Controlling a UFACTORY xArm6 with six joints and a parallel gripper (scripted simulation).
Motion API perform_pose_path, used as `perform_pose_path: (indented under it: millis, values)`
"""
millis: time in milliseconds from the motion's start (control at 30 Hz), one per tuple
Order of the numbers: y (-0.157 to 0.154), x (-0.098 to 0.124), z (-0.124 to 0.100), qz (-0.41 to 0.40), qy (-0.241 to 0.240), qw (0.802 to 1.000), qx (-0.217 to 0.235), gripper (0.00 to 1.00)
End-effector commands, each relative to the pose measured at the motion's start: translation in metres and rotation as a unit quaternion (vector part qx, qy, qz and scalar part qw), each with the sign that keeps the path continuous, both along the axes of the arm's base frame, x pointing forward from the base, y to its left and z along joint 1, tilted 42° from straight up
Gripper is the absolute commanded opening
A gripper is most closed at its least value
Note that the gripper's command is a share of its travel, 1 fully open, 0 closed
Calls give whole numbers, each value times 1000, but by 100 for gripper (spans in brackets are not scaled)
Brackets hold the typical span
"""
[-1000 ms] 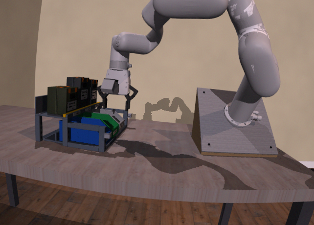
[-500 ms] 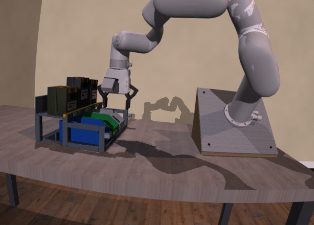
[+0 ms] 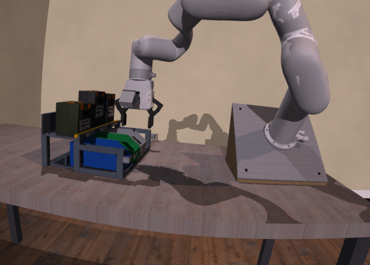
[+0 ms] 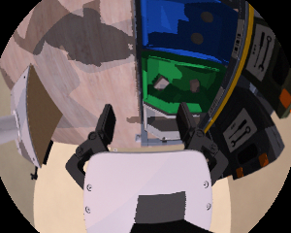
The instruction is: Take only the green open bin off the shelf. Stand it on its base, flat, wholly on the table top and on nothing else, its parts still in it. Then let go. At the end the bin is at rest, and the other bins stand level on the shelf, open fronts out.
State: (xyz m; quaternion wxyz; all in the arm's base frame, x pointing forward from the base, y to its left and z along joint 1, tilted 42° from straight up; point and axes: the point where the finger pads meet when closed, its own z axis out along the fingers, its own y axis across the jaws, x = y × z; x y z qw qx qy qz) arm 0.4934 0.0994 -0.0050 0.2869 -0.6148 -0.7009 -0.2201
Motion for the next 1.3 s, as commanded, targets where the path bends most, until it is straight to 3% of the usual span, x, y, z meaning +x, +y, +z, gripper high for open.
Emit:
perform_pose_path:
  millis: [0, 1033, 1200, 1267]
  values:
    - [-2, 2, 2, -1, -2, 1000, 0, 100]
    - [-3, 2, 4, -1, -2, 1000, 0, 100]
    - [-5, 2, 5, 95, -88, 991, 16, 100]
    - [-5, 2, 5, 95, -88, 991, 16, 100]
